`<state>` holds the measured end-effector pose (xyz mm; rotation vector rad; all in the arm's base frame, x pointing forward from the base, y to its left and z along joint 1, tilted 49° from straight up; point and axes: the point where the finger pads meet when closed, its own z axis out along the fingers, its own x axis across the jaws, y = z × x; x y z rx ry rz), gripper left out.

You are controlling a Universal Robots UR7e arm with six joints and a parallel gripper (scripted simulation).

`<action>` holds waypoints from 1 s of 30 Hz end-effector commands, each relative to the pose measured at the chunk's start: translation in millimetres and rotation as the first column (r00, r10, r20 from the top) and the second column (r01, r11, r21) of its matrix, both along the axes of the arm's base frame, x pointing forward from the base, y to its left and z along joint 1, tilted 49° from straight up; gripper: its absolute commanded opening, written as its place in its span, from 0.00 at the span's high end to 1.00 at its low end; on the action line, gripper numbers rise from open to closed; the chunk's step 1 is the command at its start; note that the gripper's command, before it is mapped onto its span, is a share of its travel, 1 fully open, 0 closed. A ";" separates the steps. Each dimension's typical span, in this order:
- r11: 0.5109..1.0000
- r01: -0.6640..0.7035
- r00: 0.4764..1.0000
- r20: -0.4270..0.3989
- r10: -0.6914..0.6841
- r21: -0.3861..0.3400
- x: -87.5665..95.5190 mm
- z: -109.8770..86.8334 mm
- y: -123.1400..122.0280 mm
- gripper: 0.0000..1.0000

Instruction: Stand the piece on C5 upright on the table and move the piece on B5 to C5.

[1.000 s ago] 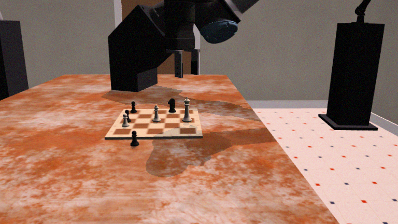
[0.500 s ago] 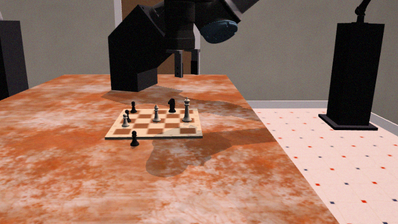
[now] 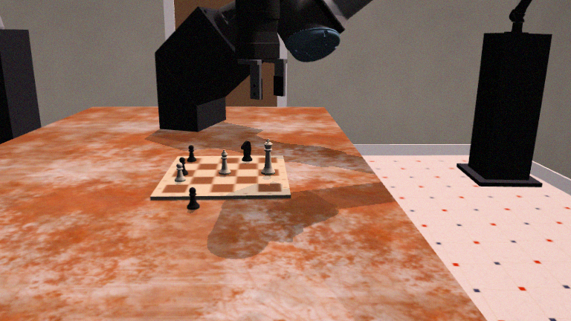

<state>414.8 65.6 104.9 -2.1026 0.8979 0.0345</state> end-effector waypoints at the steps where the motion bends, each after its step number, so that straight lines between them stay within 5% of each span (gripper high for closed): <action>1: 1.000 -0.001 1.000 0.001 0.001 0.001 -4.5 9.9 -10.6 0.00; 30: 1.000 -0.001 1.000 0.001 0.001 0.001 -10.9 25.1 -26.9 0.00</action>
